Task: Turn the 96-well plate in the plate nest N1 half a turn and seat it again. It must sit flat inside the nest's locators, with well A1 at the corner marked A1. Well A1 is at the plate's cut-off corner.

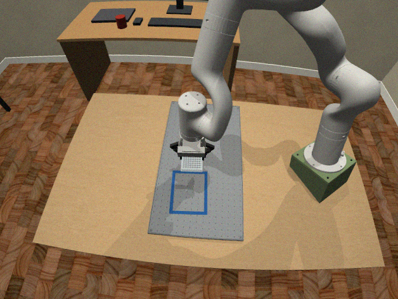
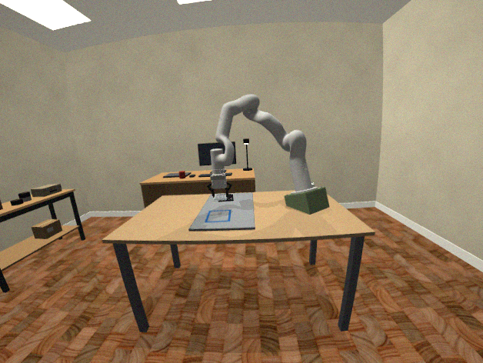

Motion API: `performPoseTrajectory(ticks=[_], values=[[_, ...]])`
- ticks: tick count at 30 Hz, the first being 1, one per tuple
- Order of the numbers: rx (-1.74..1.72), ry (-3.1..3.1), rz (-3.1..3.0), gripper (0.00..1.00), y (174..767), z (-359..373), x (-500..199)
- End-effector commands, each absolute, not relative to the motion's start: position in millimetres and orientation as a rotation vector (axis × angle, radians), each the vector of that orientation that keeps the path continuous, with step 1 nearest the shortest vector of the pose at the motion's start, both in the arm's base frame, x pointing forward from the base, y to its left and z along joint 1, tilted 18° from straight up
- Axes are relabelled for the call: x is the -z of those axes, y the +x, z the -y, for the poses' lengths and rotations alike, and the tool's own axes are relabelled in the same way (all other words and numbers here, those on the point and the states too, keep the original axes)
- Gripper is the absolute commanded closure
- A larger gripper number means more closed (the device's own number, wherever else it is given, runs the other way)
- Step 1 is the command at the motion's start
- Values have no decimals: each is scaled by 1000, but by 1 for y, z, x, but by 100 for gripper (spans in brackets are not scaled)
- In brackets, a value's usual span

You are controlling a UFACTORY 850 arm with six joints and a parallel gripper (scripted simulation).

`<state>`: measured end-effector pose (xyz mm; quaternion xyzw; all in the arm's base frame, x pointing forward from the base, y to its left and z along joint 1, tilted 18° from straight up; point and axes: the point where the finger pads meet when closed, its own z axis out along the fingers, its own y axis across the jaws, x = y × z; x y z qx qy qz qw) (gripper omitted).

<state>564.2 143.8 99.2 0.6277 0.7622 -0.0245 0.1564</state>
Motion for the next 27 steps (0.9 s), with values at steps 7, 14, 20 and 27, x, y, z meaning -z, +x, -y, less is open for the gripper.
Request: performPoseTrajectory(ticks=[7, 14, 20, 27], values=[[68, 1796, -2181, 100, 562, -175, -91], [68, 1796, -2181, 100, 560, -191, -86], [68, 1796, -2181, 100, 559, -210, -80], [68, 1796, -2181, 100, 557, -232, -73]])
